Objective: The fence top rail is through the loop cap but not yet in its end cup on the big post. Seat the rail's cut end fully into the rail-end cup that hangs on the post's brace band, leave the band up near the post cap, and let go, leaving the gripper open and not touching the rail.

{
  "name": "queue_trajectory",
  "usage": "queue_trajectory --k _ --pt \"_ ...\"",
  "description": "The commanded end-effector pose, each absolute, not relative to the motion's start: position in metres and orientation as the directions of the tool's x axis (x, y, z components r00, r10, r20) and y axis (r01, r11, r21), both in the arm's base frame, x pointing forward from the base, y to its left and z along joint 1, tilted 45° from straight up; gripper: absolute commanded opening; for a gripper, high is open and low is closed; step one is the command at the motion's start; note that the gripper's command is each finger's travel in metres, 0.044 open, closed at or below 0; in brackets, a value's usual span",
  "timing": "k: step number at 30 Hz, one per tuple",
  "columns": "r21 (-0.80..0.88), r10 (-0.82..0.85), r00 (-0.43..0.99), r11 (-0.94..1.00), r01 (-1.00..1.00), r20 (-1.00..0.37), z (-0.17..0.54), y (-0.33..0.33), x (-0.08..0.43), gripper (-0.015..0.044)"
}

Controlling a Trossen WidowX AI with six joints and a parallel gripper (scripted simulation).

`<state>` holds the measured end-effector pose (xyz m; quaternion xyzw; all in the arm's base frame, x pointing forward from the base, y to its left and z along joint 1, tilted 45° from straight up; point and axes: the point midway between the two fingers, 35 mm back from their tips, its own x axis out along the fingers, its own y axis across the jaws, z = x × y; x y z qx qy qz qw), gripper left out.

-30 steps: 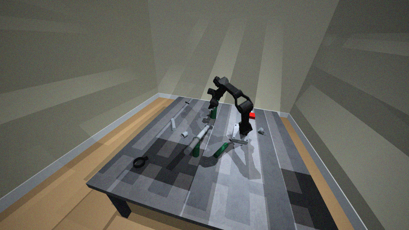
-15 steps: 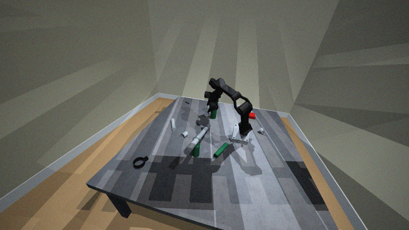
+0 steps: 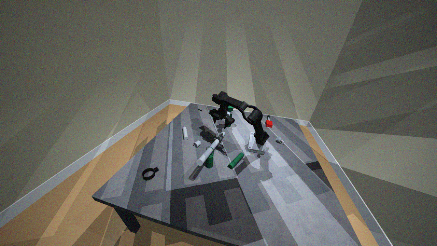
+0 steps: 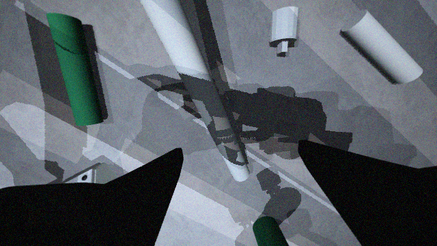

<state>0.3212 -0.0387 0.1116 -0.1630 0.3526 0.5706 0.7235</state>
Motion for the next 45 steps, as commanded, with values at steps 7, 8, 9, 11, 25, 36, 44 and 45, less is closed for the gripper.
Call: queue_trajectory --k 7,8,9,11,25,36,44,45 --pt "0.028 0.702 -0.029 -0.013 -1.000 -0.712 0.098 -0.013 0.322 0.0440" --pt "0.028 0.702 -0.029 -0.013 -1.000 -0.712 0.098 -0.013 0.322 0.0440" --pt "0.028 0.702 -0.029 -0.013 -1.000 -0.712 0.098 -0.013 0.322 0.0440" --pt "0.028 0.702 -0.029 -0.013 -1.000 -0.712 0.098 -0.013 0.322 0.0440" --pt "0.028 0.702 -0.029 -0.013 -1.000 -0.711 0.067 0.018 0.321 0.0440" --pt "0.028 0.702 -0.029 -0.013 -1.000 -0.712 0.058 0.027 0.321 0.0440" --pt "0.028 0.701 -0.029 -0.012 -1.000 -0.712 0.048 0.036 0.322 0.0440" --pt "0.028 0.702 -0.029 -0.012 -1.000 -0.712 0.047 0.037 0.322 0.0440"
